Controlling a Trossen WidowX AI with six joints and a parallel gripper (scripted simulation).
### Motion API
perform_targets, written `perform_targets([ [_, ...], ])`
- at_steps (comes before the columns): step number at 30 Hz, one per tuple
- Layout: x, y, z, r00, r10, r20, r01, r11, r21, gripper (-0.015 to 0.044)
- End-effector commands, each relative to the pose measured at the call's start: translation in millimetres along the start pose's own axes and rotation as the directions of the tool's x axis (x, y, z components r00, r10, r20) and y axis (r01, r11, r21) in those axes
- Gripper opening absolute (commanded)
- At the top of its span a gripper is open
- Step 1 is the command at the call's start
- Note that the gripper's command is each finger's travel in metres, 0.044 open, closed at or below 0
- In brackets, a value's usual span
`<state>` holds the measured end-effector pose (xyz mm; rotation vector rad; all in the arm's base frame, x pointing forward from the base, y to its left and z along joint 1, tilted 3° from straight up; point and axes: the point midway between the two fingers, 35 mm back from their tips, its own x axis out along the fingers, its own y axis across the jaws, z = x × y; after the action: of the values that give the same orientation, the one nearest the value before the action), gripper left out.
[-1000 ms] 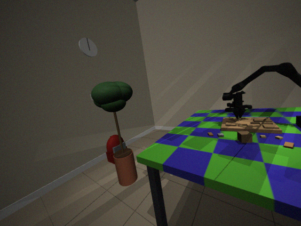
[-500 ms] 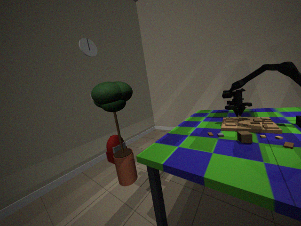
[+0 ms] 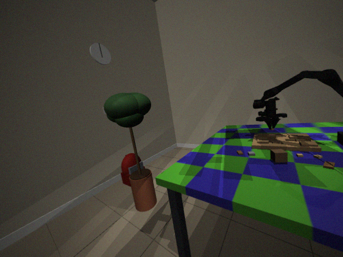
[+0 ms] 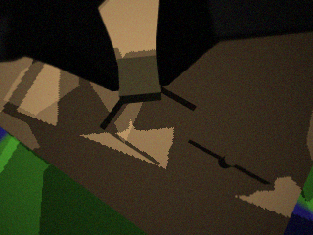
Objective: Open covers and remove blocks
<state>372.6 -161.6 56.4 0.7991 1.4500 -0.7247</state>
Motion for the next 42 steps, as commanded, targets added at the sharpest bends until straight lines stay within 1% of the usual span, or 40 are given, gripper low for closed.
perform_targets([
  [1,-13,1,2,1.0,0.006,0.014,-0.006,1.0,-0.001,0.008],
  [10,-36,1,1,1.0,0.006,0.014,-0.006,1.0,-0.001,0.008],
  [13,-37,-2,2,1.0,0.006,0.014,-0.006,1.0,-0.001,0.008],
  [42,-38,-109,41,1.0,-0.005,0.019,0.005,1.0,-0.001,0.008],
])
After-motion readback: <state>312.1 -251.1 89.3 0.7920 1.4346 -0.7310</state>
